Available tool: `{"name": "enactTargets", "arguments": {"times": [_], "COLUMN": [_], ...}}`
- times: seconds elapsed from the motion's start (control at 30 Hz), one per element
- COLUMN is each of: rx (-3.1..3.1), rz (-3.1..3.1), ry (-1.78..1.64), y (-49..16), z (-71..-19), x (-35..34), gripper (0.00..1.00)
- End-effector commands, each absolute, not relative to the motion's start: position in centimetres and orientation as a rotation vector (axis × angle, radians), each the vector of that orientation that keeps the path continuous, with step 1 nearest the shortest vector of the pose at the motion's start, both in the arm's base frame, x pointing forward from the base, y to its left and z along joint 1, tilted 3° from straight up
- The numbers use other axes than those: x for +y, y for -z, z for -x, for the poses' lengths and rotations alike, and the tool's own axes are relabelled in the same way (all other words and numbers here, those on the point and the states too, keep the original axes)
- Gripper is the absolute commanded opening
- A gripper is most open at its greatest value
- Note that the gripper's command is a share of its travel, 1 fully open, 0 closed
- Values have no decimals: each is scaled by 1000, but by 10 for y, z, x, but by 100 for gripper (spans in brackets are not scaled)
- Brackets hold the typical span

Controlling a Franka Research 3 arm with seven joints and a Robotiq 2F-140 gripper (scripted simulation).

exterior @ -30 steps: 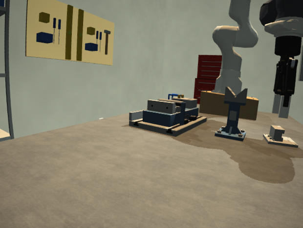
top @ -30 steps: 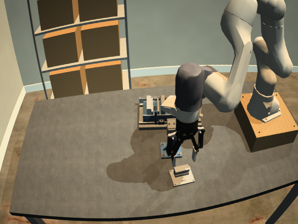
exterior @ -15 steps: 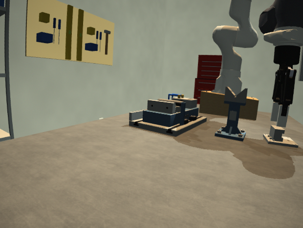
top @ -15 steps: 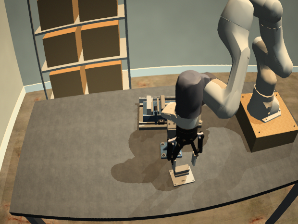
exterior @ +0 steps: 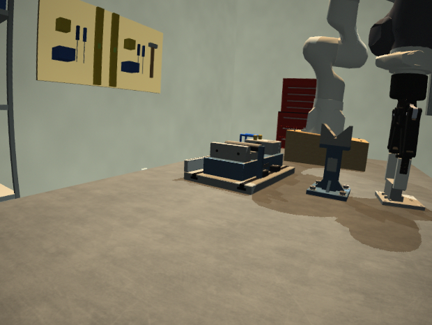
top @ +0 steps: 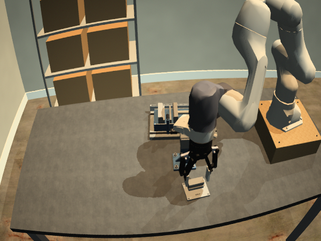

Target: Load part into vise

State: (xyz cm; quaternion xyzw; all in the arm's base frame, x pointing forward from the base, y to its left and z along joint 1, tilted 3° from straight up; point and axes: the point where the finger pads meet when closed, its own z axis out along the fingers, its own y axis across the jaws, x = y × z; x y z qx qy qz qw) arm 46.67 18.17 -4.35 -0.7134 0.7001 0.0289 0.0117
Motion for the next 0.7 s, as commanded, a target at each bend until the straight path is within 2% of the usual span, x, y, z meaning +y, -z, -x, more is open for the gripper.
{"name": "enactTargets", "arguments": {"times": [0.0,0.67], "rx": [2184,2184], "rz": [2213,2213], "ry": [-80,-80], "y": [45,56], "z": [-471,-470], "x": [183,183], "gripper": [51,51]}}
